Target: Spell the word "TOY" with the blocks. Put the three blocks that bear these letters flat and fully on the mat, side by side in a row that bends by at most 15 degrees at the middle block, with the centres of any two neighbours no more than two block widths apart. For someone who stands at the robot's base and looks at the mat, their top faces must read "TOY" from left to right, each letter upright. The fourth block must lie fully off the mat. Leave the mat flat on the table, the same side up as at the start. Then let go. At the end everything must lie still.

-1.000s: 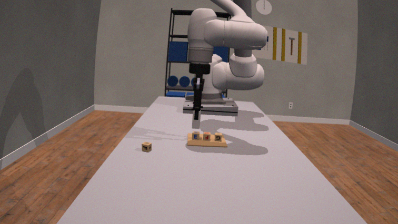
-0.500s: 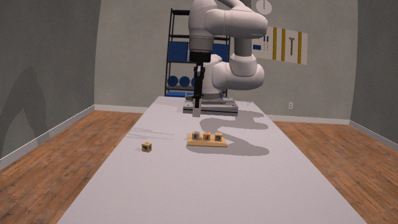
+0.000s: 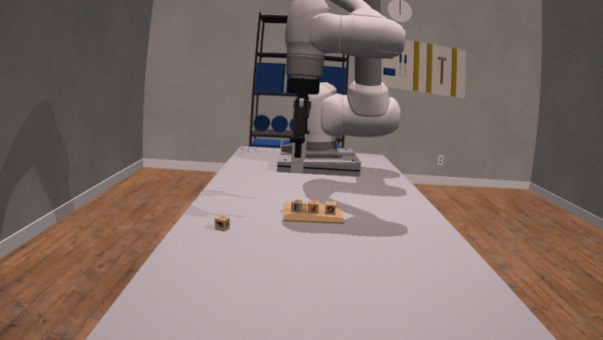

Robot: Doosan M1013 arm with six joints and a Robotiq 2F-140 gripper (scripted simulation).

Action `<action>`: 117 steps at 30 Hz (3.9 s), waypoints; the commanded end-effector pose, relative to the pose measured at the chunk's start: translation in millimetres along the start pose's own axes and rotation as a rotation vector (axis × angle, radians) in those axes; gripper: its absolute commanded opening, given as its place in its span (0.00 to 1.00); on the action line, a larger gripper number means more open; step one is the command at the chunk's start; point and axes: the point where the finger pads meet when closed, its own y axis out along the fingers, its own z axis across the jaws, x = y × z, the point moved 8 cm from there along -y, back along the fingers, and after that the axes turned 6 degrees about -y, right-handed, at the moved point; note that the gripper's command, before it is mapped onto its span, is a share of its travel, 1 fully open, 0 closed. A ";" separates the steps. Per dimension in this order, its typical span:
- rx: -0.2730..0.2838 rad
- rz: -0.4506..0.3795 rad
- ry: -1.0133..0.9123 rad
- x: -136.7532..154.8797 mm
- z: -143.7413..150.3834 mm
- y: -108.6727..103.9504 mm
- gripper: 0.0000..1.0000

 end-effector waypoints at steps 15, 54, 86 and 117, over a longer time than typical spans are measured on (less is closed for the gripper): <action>-0.006 -0.002 -0.003 1.5 -1.6 -4.9 1.00; -0.006 -0.002 -0.003 1.4 -1.4 -39.3 1.00; -0.006 -0.002 -0.003 1.4 -1.2 -74.8 1.00; -0.006 -0.002 -0.003 1.4 -1.2 -74.8 1.00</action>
